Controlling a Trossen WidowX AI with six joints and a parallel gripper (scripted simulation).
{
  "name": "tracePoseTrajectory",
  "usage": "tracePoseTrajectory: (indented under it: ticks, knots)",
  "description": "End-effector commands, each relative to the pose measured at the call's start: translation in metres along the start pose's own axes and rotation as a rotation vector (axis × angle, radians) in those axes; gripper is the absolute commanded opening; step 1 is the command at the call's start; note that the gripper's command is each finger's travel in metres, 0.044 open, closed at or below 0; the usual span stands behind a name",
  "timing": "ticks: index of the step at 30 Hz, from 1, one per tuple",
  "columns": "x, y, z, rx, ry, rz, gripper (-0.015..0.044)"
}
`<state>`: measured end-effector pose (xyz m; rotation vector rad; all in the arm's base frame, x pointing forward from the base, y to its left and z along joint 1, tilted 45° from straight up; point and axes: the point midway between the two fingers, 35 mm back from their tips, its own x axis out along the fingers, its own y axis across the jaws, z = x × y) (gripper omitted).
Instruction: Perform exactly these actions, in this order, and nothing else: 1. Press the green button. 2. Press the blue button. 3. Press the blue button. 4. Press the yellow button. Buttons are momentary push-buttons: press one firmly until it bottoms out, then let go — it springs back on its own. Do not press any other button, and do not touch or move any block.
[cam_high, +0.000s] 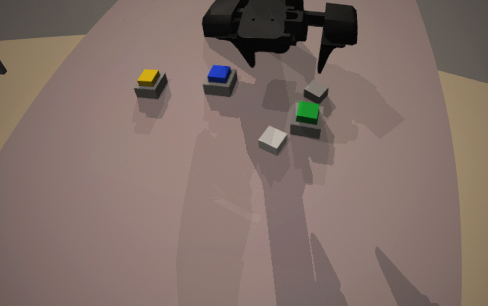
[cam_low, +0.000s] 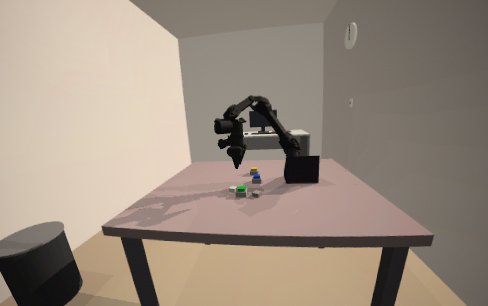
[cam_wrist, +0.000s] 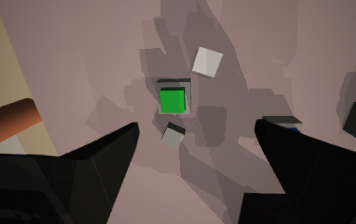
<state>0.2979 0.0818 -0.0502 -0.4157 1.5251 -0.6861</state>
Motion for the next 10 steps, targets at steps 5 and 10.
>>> tracePoseTrajectory:
  ticks: [5, 10]
  knots:
    - [0.006, 0.067, -0.034, 0.006, 0.007, -0.061, 0.04]
    - [0.006, 0.067, -0.034, 0.006, 0.007, -0.061, 0.04]
